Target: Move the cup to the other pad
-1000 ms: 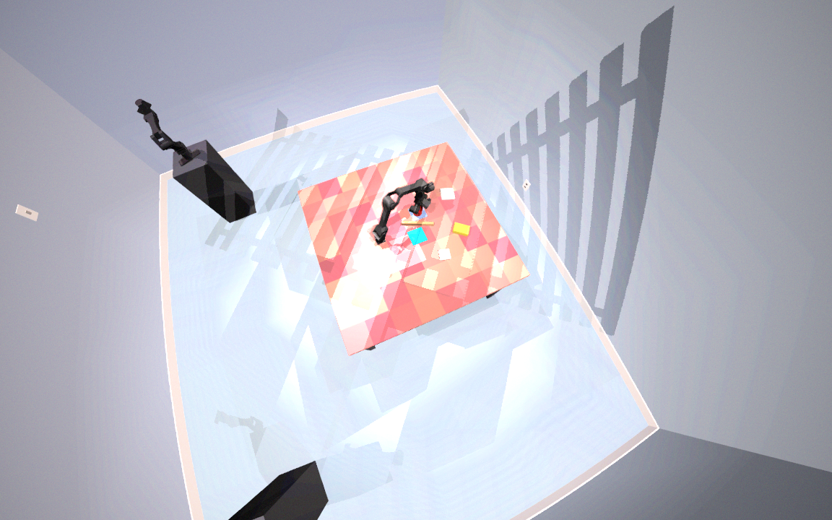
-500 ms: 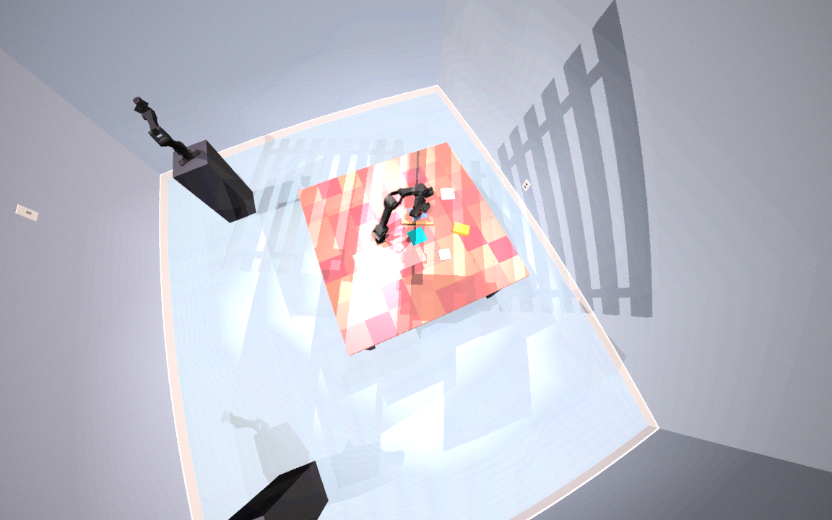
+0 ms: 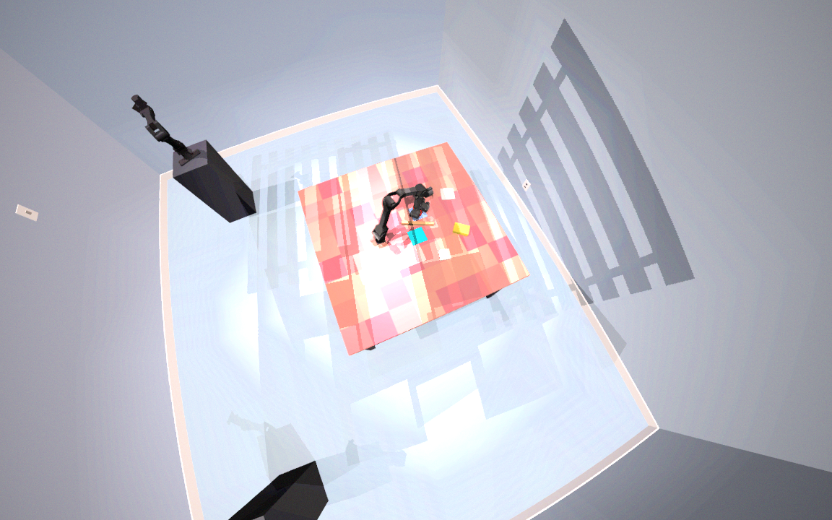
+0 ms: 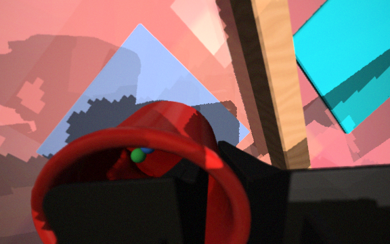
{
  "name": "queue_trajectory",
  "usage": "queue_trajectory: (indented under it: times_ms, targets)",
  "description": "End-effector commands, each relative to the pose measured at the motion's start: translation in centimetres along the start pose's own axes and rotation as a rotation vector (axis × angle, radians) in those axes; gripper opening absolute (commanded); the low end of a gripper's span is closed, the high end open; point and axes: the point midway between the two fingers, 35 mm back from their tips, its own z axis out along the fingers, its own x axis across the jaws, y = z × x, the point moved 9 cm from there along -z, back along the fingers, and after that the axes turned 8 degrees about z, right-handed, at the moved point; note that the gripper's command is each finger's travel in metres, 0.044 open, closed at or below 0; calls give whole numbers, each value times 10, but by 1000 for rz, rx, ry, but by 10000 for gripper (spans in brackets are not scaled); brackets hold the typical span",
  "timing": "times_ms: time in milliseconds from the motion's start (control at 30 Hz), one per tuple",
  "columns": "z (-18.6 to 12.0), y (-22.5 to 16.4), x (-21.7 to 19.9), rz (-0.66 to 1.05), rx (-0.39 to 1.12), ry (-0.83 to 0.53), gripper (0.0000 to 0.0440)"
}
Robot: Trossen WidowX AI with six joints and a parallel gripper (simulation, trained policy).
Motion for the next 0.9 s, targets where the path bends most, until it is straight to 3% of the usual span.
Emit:
queue_trajectory:
  times_ms: [0, 867]
  targets:
    - [2, 0, -7, 5, 1, -25, 0]
    - [-54, 7, -54, 160, 0, 65, 0]
